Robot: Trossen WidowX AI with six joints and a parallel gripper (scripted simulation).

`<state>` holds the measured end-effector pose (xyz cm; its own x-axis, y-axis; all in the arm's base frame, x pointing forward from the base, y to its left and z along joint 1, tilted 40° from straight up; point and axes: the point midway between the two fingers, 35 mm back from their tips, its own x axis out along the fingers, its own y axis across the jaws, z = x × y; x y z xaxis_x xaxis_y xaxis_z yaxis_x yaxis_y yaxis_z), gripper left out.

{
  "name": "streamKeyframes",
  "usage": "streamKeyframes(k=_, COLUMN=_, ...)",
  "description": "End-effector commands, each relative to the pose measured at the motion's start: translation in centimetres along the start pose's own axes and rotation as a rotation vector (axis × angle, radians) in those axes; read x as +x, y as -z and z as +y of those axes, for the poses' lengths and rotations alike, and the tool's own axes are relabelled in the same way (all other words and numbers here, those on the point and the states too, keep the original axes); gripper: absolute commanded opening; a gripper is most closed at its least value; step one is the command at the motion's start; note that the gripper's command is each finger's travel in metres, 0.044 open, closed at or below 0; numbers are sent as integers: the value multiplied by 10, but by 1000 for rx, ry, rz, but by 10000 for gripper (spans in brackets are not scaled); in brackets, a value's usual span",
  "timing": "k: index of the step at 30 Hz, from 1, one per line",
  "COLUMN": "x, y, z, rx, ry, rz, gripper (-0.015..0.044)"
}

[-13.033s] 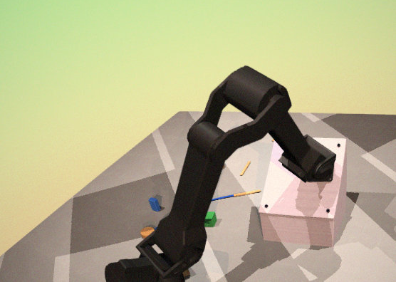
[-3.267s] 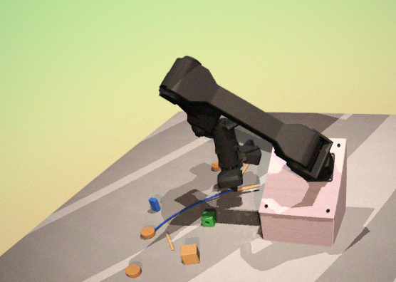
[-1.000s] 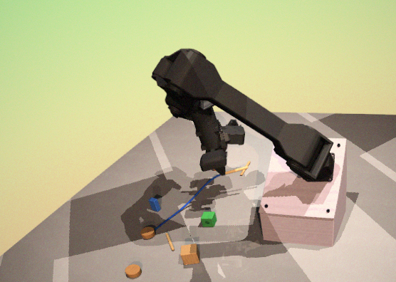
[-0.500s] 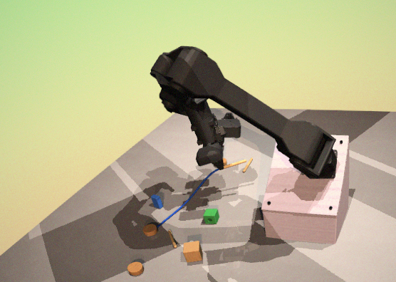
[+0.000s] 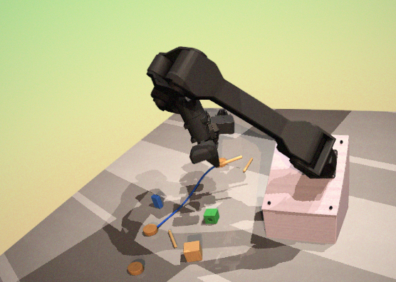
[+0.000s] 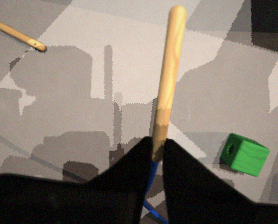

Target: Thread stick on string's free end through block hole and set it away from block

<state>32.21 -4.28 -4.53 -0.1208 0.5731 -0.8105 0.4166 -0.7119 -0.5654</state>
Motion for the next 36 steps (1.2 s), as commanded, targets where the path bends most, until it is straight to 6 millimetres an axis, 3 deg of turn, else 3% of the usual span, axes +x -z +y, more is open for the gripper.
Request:
streamKeyframes(k=1, x=-4, y=2, z=-2, rx=4, ry=-2, rz=-16, gripper=0)
streamKeyframes(k=36, x=-37, y=16, z=-21, rx=33, ry=5, rz=-115, gripper=0)
